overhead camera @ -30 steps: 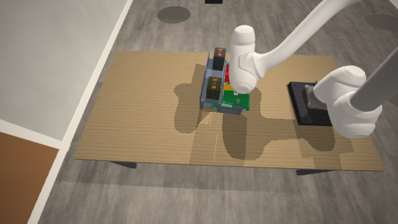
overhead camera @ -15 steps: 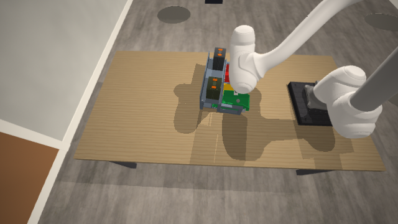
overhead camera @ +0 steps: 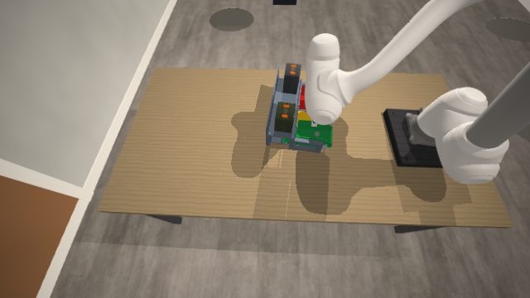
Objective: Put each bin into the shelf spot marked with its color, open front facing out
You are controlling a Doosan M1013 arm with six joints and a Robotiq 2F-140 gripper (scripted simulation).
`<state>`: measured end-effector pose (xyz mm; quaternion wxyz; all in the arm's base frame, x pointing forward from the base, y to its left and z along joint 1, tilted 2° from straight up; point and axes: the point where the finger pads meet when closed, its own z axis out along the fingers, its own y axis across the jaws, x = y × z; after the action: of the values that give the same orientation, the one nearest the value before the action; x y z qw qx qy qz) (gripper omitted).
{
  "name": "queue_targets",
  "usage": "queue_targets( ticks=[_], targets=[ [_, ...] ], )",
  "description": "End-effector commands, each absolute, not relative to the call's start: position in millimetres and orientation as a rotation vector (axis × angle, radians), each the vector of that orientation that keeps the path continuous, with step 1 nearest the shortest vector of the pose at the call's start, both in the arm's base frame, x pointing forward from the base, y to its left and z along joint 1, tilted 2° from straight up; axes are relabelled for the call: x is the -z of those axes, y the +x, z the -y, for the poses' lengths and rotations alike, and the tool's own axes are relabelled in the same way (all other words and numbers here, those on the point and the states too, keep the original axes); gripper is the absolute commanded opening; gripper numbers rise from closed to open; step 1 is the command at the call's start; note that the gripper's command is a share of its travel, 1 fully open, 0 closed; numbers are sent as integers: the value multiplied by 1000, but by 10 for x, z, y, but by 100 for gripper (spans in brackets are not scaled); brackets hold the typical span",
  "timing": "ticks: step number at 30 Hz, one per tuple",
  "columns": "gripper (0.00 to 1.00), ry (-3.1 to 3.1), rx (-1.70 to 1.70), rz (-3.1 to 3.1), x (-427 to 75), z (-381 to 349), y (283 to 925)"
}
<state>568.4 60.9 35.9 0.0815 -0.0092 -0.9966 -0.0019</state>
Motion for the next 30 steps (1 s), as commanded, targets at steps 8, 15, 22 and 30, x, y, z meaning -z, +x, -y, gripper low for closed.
queue_targets(
  ticks=[8,15,22,30],
  targets=[
    [15,-27,6,2978,-360,-609,5684],
    [15,-27,6,2978,-361,-609,5684],
    [15,-27,6,2978,-373,-609,5685],
    [15,-27,6,2978,-400,-609,5686]
  ],
)
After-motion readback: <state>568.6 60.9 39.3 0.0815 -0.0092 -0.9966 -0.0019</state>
